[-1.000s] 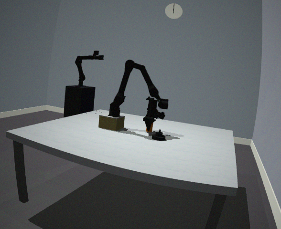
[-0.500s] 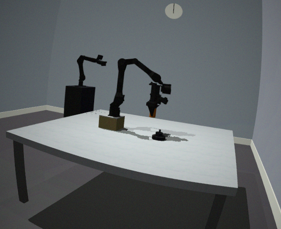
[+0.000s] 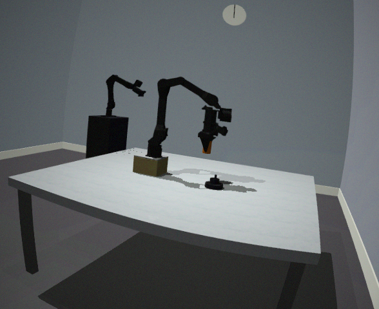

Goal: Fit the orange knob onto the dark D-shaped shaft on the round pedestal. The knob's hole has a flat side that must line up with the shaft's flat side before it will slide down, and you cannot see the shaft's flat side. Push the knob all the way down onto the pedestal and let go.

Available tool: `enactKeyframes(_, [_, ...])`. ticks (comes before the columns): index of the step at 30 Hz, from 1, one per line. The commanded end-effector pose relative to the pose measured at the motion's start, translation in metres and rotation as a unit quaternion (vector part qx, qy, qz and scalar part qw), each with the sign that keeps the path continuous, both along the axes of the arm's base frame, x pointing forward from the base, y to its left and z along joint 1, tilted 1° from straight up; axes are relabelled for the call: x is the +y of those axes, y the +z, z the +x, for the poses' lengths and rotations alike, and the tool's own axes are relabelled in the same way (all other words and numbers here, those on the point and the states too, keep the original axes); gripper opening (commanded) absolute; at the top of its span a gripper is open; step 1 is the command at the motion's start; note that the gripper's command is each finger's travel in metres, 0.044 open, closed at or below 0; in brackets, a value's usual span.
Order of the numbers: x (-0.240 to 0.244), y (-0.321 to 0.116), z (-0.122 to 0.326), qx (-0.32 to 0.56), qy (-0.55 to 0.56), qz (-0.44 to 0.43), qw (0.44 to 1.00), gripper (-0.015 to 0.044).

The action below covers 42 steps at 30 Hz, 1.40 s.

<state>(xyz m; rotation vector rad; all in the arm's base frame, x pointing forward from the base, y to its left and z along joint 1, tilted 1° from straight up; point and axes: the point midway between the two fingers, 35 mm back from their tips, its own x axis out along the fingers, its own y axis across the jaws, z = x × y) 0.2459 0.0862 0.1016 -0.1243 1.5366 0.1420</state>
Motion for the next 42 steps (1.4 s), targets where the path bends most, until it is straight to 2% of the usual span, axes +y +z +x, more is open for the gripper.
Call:
enactKeyframes(1, [-0.007,-0.001,0.011,-0.005,0.002,-0.001,1.000,0.0000])
enactKeyframes(42, [-0.090,-0.037,0.089,-0.006,0.004,-0.006,1.000,0.0000])
